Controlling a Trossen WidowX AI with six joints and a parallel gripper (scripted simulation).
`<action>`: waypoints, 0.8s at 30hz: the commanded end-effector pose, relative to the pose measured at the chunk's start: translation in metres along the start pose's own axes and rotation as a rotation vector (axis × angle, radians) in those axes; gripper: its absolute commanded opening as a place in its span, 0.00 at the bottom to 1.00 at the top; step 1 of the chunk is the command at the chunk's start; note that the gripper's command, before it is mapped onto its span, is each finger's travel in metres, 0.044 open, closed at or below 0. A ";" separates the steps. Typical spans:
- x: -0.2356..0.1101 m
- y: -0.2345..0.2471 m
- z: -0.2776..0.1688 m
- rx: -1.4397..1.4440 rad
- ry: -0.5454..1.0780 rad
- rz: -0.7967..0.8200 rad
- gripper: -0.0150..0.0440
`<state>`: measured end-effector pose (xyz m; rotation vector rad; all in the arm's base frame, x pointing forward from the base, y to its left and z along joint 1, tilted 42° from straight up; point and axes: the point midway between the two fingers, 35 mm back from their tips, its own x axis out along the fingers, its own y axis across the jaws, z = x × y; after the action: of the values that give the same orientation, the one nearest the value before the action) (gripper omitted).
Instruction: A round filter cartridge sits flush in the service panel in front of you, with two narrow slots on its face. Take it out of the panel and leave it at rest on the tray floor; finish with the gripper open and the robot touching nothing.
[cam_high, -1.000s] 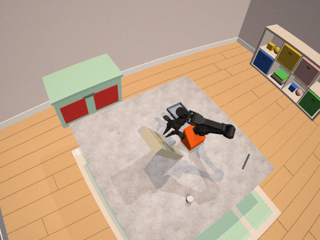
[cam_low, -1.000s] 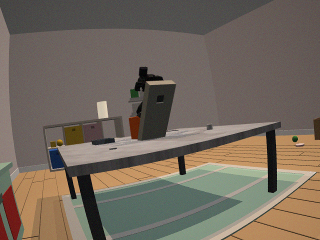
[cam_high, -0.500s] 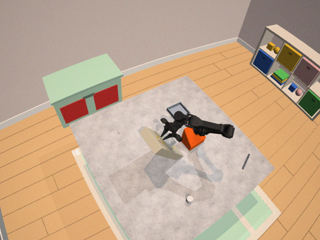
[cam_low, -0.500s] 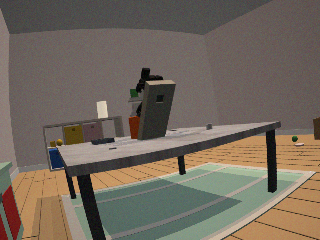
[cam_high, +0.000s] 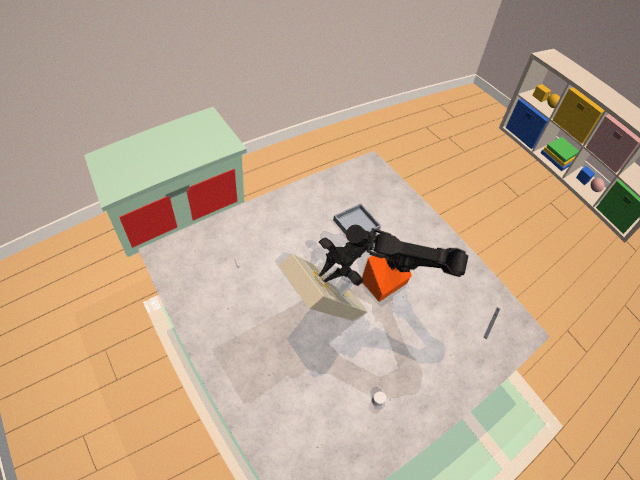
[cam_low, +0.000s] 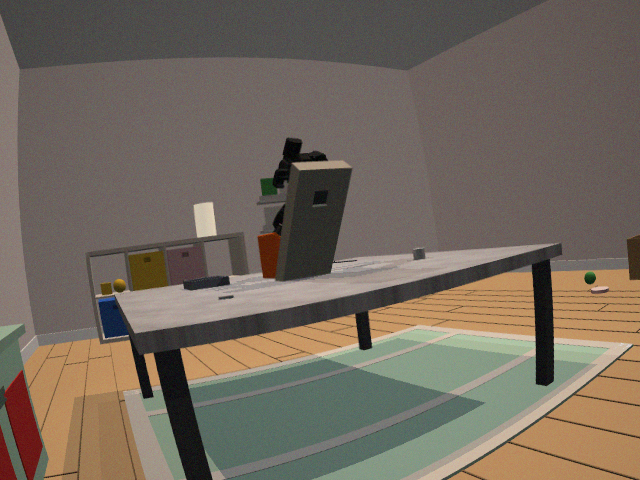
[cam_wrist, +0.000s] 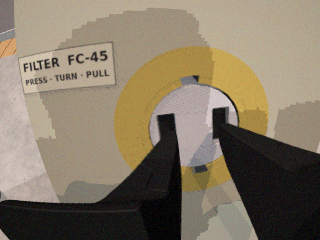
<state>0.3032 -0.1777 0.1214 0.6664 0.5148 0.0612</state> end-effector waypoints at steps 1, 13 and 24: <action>0.000 -0.001 -0.001 0.004 0.000 -0.005 0.43; 0.000 -0.001 0.001 0.004 0.000 -0.005 0.43; 0.003 -0.001 0.001 0.004 0.000 -0.005 0.43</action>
<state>0.3055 -0.1781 0.1217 0.6678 0.5151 0.0603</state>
